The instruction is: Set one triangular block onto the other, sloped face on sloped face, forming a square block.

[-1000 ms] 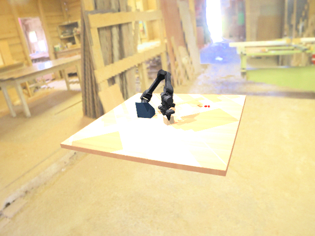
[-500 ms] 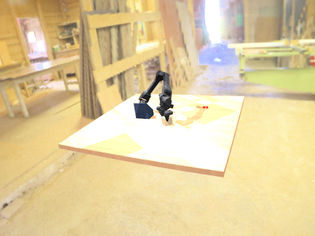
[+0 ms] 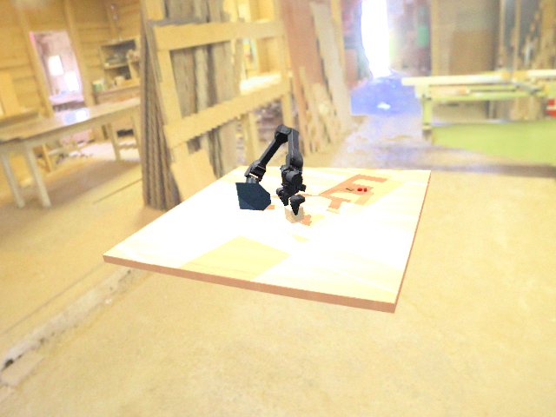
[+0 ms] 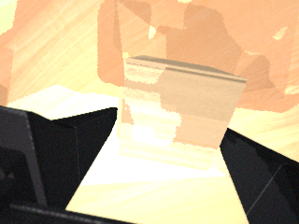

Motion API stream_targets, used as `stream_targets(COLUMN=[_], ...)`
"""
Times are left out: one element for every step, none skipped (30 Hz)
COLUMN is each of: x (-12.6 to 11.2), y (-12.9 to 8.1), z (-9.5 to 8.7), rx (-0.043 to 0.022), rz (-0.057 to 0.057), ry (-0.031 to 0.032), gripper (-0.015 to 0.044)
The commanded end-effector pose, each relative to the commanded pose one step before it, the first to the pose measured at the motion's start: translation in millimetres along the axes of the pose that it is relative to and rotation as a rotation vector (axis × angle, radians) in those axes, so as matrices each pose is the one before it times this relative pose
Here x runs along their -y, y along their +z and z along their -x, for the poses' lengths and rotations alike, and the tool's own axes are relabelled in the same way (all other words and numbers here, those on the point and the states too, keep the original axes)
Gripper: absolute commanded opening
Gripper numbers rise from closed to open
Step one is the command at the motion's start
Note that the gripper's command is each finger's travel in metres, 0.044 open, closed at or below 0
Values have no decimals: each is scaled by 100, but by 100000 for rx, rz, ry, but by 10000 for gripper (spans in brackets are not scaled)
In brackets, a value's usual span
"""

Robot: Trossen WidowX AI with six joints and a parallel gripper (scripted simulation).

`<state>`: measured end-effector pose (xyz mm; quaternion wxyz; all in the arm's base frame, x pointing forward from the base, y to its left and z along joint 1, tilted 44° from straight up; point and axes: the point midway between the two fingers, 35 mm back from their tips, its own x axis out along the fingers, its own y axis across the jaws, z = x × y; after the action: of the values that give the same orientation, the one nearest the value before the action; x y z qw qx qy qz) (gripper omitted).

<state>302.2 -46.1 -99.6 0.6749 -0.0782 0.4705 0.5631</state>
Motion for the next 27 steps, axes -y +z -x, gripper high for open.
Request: stream_targets(x=[3, 0, 0, 0, 49, 134, 146, 162, 84, -17, -127, -180, -142, -53, 0, 0, 0, 0, 403, 0, 0, 0, 0, 0, 0, 0, 0], y=[5, 0, 0, 0, 4, 10, 9, 3, -10, -22, -32, -30, -19, -6, 0, 0, 0, 0, -118, 0, 0, 0, 0, 0, 0, 0, 0], z=[1, 0, 0, 0, 236, 714, 941, 1480, 1645, 1749, 1753, 1406, 845, 282, 0, 0, 0, 0, -282, 0, 0, 0, 0, 0, 0, 0, 0], rx=[0, 0, 0, 0, -25, -70, -82, -106, -84, -50, -9, 24, 28, 12, 0, 0, 0, 0, 653, 0, 0, 0, 0, 0, 0, 0, 0], rz=[18, 0, 0, 0, -7, -19, -23, -31, -26, -18, -7, 4, 6, 3, 0, 0, 0, 0, -522, 0, 0, 0, 0, 0, 0, 0, 0], ry=[-11, 0, 0, 0, -27, -74, -81, -92, -54, -7, 41, 66, 53, 20, 0, 0, 0, 0, -2333, 0, 0, 0, 0, 0, 0, 0, 0], gripper=[440, 440, 440, 440, 440, 440, 440, 440, 440, 440, 440, 440, 440, 440, 440, 440, 440, 440, 440, 440, 440, 440, 440, 440, 440, 440, 440])
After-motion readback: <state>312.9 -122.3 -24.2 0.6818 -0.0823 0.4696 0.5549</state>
